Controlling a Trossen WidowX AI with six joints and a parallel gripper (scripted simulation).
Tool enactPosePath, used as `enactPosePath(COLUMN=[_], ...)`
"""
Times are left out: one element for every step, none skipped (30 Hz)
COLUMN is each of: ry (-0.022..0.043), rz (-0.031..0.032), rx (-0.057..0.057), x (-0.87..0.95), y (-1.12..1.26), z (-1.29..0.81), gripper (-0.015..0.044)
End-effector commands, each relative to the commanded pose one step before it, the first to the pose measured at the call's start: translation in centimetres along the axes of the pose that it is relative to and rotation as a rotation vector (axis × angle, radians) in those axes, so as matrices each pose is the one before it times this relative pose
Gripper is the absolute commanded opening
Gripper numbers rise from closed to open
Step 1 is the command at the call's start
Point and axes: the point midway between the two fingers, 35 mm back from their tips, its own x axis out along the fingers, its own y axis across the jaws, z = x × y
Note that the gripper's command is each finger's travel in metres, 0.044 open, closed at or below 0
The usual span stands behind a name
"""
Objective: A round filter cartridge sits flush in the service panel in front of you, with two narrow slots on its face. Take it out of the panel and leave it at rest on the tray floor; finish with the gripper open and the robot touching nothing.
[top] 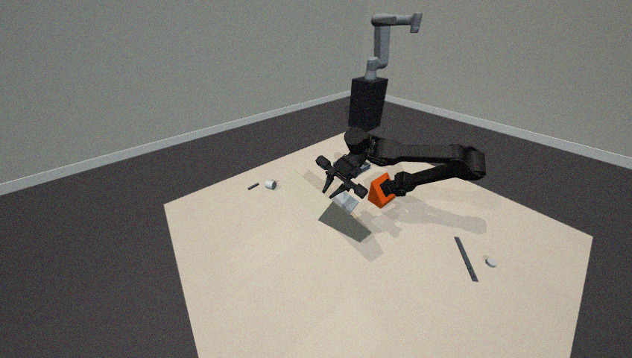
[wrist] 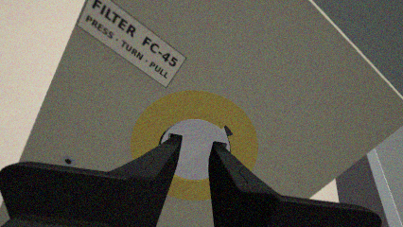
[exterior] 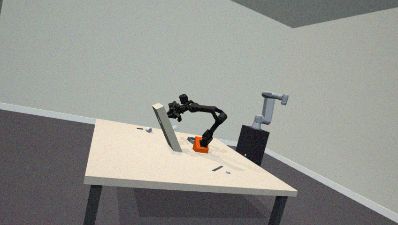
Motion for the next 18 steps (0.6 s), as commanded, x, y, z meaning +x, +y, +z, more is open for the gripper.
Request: enactPosePath(ry=[0.00854,0.00001,0.00001,0.00001,0.00001,0.00001,0.00001,0.00001,0.00001,0.00001,0.00001,0.0,0.0,0.0,0.0,0.0,0.0,0.0], rz=[-0.00487,0.0,0.0,0.0,0.0,0.0,0.0,0.0,0.0,0.0,0.0,0.0,0.0,0.0,0.0,0.0,0.0,0.0], rx=[-0.1552,-0.0349,-0.0349,-0.0349,-0.0349,-0.0349,-0.0349,-0.0349,-0.0349,-0.0349,-0.0349,-0.0349,-0.0349,-0.0349,-0.0349,-0.0349,-0.0349,-0.0349], x=[0.451,-0.004,-0.004,-0.004,-0.004,-0.004,-0.004,-0.004,-0.004,-0.004,-0.004,-0.004,-0.004,-0.004,-0.004,-0.004,-0.004,-0.004], y=[0.007,0.0,0.0,0.0,0.0,0.0,0.0,0.0,0.0,0.0,0.0,0.0,0.0,0.0,0.0,0.0,0.0,0.0], z=[-0.05,0.0,0.0,0.0,0.0,0.0,0.0,0.0,0.0,0.0,0.0,0.0,0.0,0.0,0.0,0.0,0.0,0.0], gripper=[0.0,0.0,0.0,0.0,0.0,0.0,0.0,0.0,0.0,0.0,0.0,0.0,0.0,0.0,0.0,0.0,0.0,0.0])
